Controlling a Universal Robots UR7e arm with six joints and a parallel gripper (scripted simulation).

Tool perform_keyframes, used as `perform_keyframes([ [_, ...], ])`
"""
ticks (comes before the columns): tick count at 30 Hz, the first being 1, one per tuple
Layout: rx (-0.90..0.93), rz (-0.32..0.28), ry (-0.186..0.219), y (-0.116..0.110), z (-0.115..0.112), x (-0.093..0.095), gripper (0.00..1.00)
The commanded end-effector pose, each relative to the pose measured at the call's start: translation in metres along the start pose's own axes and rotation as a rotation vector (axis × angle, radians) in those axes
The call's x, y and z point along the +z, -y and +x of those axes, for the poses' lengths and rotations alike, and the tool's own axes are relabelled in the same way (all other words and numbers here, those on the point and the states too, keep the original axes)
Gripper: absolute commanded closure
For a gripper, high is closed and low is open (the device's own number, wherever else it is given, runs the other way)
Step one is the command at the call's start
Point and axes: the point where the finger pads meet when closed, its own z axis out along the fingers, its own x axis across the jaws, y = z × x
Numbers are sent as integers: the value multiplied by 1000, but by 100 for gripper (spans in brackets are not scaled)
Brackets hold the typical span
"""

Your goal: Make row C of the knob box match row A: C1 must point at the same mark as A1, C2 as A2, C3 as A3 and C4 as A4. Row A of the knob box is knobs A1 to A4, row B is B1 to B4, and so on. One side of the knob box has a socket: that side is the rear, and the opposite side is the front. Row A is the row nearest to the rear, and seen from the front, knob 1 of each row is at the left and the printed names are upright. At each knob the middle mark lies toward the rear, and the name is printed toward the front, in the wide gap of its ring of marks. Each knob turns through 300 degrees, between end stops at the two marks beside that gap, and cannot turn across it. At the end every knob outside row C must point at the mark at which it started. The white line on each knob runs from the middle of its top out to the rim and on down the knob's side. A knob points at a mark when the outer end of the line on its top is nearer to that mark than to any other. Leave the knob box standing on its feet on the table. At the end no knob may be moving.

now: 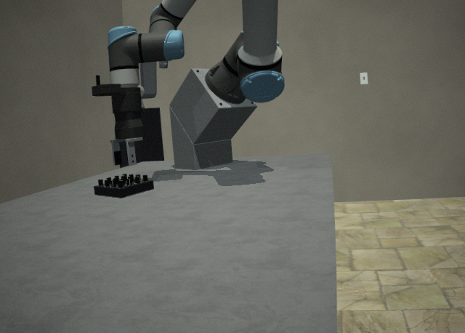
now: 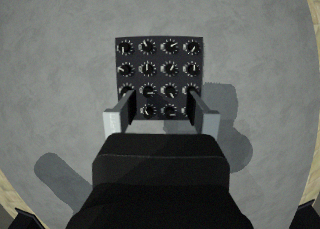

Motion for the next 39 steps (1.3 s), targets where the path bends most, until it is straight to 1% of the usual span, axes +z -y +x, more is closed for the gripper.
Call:
perform_keyframes([
  [1,-2,3,-3,1,0,-2,0],
  [26,0,3,-2,-2,0,-1,0],
  [32,-1,3,-3,-8,0,-2,0],
  [39,-1,3,-3,-21,1,-1,0],
])
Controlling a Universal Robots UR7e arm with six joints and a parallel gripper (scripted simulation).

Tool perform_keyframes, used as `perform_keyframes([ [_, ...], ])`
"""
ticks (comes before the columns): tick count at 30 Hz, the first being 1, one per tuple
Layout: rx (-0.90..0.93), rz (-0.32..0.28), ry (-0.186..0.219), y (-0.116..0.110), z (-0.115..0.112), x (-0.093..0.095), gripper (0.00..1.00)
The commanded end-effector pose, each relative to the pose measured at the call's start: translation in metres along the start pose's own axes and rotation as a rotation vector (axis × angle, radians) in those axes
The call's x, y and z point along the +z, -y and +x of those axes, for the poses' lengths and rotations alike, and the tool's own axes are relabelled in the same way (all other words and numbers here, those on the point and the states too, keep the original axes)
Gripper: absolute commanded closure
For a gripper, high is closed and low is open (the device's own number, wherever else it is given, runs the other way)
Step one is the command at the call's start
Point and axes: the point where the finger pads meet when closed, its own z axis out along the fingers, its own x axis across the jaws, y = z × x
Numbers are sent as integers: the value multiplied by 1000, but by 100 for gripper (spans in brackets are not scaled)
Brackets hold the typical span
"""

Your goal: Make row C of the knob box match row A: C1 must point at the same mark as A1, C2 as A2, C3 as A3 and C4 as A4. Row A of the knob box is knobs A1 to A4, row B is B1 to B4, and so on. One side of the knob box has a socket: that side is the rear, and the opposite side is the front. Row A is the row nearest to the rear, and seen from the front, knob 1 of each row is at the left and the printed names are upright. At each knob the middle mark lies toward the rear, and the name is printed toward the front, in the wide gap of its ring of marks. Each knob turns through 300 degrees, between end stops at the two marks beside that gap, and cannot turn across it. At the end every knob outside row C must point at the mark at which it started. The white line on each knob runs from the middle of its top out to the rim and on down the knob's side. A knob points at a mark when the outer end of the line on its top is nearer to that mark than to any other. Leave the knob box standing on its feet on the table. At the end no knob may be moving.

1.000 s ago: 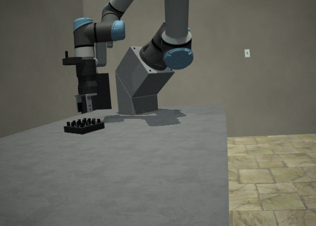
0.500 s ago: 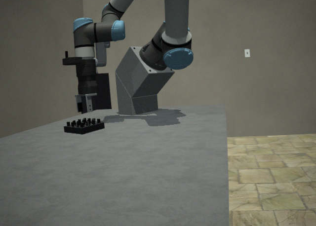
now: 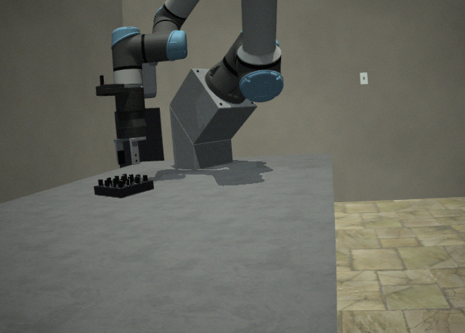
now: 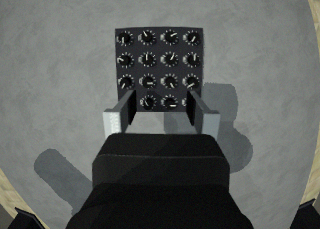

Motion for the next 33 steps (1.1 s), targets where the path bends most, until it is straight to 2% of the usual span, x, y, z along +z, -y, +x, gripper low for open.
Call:
perform_keyframes([
  [1,-2,2,-3,-12,1,-1,0],
  [18,-1,2,-2,-39,1,-1,0],
  [33,-2,2,-3,-41,1,-1,0],
])
